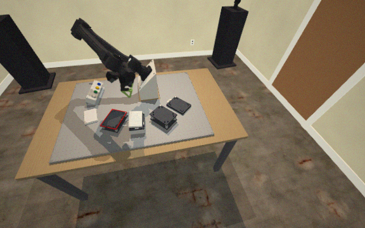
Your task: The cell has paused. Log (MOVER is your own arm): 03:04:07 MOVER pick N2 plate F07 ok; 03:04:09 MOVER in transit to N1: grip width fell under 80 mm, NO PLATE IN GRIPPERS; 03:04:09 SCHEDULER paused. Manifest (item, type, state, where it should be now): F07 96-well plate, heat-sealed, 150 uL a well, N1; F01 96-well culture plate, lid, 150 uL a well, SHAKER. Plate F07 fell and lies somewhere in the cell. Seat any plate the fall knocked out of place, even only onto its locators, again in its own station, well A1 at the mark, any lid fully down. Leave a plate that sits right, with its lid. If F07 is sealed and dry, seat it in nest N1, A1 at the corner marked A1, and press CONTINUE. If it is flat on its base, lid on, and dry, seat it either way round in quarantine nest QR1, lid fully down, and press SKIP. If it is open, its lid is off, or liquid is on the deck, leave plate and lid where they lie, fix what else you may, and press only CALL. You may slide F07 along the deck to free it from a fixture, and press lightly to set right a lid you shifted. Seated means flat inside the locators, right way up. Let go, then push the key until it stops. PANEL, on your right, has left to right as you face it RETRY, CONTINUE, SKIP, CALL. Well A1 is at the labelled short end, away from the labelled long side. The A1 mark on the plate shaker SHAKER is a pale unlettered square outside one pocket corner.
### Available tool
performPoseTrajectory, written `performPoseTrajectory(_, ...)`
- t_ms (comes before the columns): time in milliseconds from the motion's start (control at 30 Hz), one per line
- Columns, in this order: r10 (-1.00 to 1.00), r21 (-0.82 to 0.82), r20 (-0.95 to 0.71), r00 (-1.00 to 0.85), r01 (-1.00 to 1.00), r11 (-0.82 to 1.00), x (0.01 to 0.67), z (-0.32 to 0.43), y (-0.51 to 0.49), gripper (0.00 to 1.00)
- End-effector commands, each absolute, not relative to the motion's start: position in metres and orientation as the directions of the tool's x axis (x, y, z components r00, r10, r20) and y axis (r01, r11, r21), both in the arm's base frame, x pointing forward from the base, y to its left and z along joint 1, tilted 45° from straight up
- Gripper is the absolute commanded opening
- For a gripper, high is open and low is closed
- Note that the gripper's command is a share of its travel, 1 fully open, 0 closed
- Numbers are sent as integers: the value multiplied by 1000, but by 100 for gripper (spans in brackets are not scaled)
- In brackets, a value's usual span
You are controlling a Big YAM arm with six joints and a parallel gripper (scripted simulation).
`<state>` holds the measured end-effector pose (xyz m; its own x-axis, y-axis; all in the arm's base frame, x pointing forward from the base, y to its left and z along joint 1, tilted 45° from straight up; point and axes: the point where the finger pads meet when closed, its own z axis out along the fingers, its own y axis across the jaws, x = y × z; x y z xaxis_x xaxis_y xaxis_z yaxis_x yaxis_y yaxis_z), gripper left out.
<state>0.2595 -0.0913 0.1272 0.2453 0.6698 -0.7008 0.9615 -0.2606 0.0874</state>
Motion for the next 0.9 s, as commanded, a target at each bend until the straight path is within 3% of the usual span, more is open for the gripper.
performPoseTrajectory(0, 572, 281, -648, 503, 856, -433, 258, 127, -90, 100)
performPoseTrajectory(600, 572, 281, -648, 503, 856, -433, 249, 148, -109, 100)
performPoseTrajectory(867, 512, 367, -603, 612, 783, -503, 237, 175, -135, 100)
